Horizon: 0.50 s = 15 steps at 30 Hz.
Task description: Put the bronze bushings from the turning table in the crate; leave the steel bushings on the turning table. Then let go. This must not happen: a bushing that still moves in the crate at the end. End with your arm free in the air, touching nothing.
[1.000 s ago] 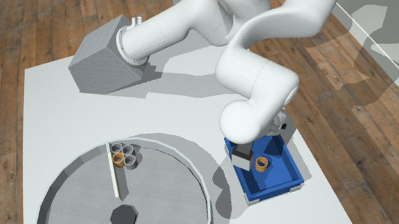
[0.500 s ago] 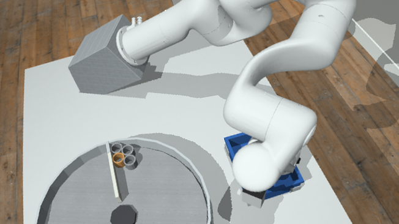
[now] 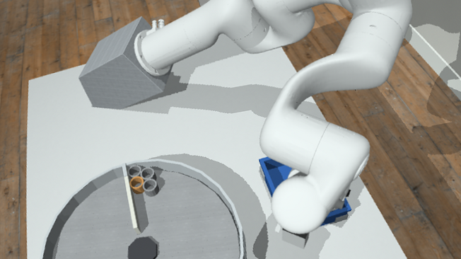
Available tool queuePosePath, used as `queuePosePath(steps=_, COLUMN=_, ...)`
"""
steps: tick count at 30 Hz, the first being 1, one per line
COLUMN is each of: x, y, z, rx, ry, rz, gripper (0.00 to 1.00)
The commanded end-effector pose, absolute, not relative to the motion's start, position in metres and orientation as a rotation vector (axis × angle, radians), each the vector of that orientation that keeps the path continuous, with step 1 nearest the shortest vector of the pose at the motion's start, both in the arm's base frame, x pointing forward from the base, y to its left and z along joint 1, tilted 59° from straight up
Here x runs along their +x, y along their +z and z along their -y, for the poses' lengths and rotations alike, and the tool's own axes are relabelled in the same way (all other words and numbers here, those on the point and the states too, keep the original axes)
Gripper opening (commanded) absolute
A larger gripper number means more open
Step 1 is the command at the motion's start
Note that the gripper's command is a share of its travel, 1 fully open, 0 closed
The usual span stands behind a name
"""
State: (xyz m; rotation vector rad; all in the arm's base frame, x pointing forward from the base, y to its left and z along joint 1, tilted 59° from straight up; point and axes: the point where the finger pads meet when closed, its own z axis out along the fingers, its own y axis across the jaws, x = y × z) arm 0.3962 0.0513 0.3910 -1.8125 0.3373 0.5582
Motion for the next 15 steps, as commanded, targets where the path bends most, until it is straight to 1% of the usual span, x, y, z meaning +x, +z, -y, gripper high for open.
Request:
queuePosePath(steps=1, x=0.399, y=0.389, z=-0.054, rx=-1.813, ry=0.554, rz=-0.339, gripper=0.00)
queuePosePath(steps=15, x=0.422, y=0.359, z=-0.097, rx=-1.813, ry=0.554, rz=-0.339, gripper=0.00)
